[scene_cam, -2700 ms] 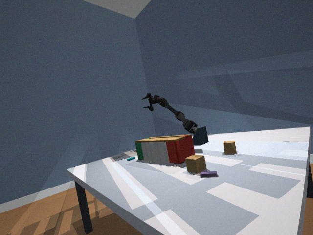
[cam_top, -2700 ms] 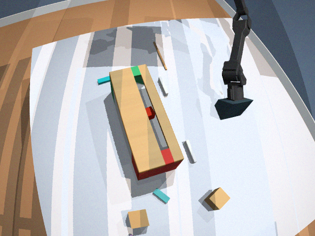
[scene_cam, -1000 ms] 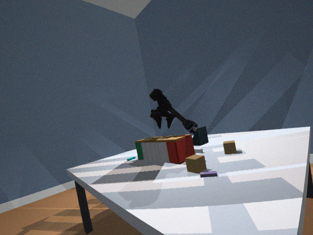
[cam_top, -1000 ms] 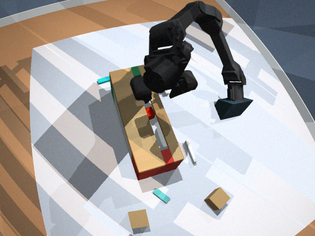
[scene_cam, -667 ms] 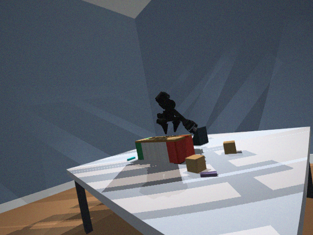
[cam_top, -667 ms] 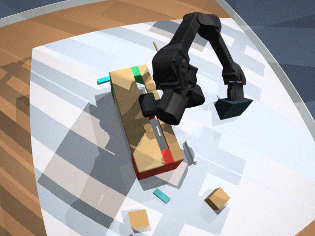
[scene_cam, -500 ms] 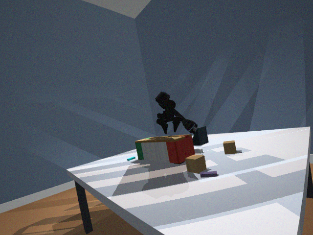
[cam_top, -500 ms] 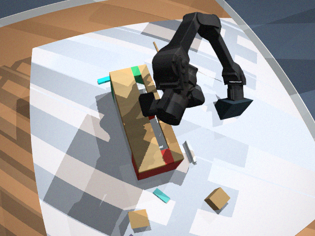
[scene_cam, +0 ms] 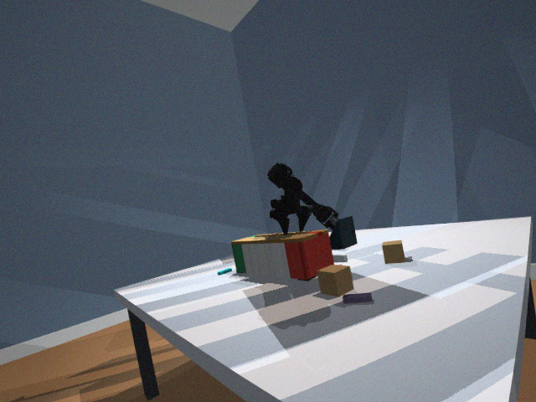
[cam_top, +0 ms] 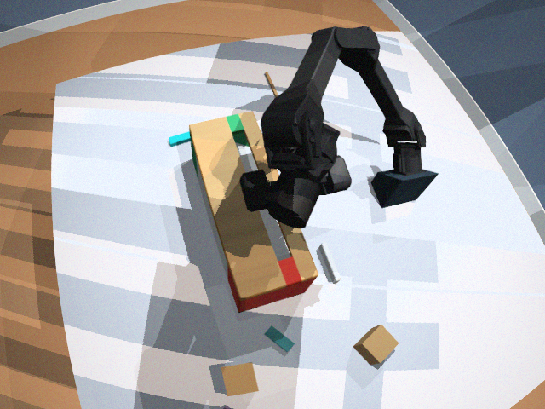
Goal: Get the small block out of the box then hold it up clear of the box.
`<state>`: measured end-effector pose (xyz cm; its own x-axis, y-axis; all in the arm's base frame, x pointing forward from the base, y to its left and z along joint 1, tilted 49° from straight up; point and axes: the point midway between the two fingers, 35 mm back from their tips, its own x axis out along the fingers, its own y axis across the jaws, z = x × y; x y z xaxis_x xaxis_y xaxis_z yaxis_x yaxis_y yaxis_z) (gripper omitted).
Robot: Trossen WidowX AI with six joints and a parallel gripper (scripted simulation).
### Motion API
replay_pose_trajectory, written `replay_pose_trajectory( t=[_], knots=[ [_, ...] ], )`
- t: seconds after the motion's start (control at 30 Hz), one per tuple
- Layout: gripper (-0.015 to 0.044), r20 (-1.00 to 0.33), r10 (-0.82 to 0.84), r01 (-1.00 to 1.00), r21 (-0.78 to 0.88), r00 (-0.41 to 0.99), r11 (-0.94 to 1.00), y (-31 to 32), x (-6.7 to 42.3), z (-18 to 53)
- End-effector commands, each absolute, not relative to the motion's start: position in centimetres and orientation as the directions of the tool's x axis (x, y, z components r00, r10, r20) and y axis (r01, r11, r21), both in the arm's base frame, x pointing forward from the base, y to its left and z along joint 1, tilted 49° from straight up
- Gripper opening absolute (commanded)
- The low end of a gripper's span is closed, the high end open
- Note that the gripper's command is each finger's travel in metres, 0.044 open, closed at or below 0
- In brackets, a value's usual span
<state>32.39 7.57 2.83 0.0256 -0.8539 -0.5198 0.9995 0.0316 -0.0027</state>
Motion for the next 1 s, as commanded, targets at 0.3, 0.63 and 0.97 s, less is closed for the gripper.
replay_pose_trajectory(
  t=[0.3,0.63,0.97],
  knots=[
    [0.0400,-0.507,-0.862,0.999,-0.021,0.020,0.036,5.9,32.2,1.2],
    [0.0400,-0.501,-0.866,0.999,-0.031,0.015,0.036,4.8,32.0,0.2],
    [0.0400,-0.505,-0.863,0.999,-0.027,0.013,0.031,4.3,32.1,1.3]
  ],
)
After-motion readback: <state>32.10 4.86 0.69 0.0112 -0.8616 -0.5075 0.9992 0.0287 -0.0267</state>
